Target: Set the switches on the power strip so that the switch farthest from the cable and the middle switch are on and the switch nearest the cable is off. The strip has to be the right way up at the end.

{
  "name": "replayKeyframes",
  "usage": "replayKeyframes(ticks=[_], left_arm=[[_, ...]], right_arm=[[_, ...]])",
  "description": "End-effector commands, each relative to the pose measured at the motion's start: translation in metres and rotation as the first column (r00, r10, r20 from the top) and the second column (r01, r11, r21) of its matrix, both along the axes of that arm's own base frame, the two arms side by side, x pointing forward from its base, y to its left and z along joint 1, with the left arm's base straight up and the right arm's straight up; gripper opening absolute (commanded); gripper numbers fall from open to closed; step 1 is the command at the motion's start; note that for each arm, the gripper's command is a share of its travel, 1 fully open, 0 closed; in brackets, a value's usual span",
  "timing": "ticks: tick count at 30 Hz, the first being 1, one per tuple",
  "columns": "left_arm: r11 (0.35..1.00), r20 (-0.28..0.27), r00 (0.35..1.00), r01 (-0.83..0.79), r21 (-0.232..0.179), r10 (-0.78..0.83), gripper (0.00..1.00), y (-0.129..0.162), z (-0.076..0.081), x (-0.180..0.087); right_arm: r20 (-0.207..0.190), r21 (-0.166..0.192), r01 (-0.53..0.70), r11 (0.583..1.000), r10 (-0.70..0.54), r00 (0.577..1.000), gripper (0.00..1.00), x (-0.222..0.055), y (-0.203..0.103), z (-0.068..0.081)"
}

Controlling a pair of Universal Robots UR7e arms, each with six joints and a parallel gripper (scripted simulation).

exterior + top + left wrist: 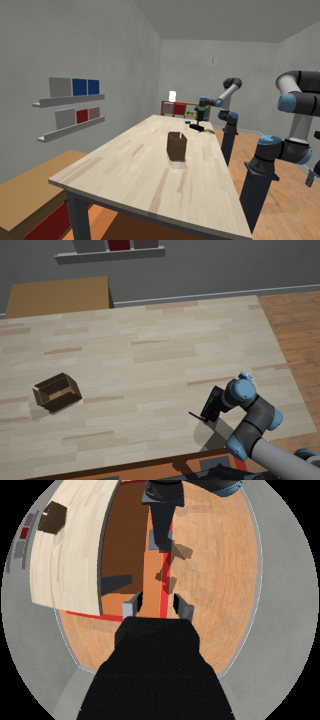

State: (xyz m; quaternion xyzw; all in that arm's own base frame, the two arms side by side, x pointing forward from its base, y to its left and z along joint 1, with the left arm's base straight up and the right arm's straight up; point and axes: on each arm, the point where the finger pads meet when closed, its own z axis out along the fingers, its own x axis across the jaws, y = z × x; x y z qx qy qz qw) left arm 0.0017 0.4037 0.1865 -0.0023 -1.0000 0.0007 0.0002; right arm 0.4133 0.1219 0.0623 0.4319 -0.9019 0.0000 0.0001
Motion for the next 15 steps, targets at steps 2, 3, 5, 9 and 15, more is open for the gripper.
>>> replayKeyframes(ticks=[2,3,5,9,15], left_arm=[[1.0,0.0,1.0,0.0,0.001,0.0,1.0,0.0,0.0,0.0],[1.0,0.0,1.0,0.0,0.001,0.0,1.0,0.0,0.0,0.0],[1.0,0.0,1.0,0.0,0.001,0.0,1.0,0.0,0.0,0.0],[1.0,0.0,1.0,0.0,0.001,0.0,1.0,0.0,0.0,0.0],[1.0,0.0,1.0,0.0,0.001,0.0,1.0,0.0,0.0,0.0]], right_arm=[[0.001,0.001,0.0,1.0,0.0,1.0,0.0,0.0,0.0,0.004],[0.001,0.001,0.0,1.0,0.0,1.0,0.0,0.0,0.0,0.006],[0.001,0.001,0.0,1.0,0.0,1.0,0.0,0.0,0.0,0.008],[0.001,0.001,0.0,1.0,0.0,1.0,0.0,0.0,0.0,0.017],[0.001,0.001,0.0,1.0,0.0,1.0,0.0,0.0,0.0,0.033]])
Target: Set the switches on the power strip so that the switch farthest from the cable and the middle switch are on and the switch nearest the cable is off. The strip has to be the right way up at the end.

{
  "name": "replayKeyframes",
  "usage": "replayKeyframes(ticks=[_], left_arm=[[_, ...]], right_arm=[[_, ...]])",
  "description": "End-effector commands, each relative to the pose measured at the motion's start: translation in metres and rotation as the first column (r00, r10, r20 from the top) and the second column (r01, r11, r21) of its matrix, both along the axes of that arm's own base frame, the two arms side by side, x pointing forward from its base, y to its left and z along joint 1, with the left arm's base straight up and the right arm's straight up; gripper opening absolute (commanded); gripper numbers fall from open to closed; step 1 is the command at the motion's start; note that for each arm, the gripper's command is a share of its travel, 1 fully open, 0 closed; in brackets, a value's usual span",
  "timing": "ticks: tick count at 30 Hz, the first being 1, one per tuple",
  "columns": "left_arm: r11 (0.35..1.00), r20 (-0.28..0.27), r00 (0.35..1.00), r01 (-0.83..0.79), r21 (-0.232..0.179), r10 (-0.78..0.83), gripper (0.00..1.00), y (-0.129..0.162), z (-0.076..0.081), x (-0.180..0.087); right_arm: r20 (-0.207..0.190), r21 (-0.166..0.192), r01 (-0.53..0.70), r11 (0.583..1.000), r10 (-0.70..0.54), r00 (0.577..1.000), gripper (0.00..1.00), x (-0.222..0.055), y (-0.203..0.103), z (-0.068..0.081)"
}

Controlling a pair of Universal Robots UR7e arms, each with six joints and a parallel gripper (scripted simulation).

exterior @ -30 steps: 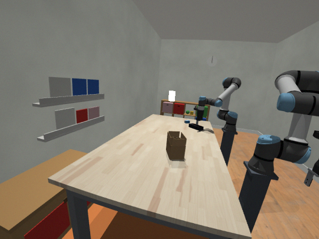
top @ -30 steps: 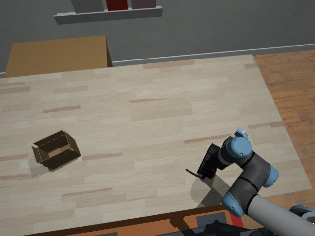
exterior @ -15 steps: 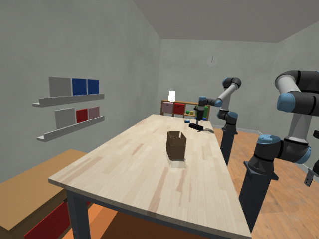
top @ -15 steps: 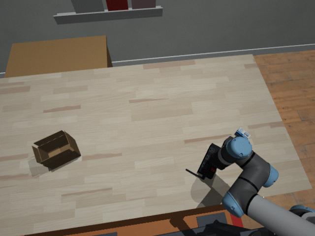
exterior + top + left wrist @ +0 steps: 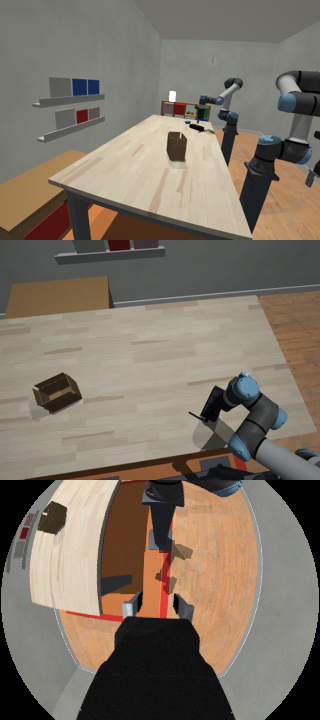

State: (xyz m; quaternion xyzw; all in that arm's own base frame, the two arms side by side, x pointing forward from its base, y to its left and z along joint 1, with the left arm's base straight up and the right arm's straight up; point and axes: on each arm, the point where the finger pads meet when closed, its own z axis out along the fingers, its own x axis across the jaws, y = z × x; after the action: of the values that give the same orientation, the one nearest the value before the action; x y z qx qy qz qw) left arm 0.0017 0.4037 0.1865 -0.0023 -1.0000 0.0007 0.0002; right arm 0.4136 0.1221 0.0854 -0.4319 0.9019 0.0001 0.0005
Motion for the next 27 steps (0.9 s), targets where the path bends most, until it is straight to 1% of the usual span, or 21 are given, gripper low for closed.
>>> replayKeyframes(ticks=[1,6,27], left_arm=[[1.0,0.0,1.0,0.0,0.001,0.0,1.0,0.0003,0.0005,0.0001],[1.0,0.0,1.0,0.0,0.001,0.0,1.0,0.0003,0.0005,0.0001],[1.0,0.0,1.0,0.0,0.001,0.0,1.0,0.0003,0.0005,0.0001]], right_arm=[[0.0,0.0,0.0,1.0,0.0,1.0,0.0,0.0001,0.0001,0.012],[0.0,0.0,0.0,1.0,0.0,1.0,0.0,0.0001,0.0001,0.0161],[0.0,0.0,0.0,1.0,0.0,1.0,0.0,0.0006,-0.0002,0.0163]])
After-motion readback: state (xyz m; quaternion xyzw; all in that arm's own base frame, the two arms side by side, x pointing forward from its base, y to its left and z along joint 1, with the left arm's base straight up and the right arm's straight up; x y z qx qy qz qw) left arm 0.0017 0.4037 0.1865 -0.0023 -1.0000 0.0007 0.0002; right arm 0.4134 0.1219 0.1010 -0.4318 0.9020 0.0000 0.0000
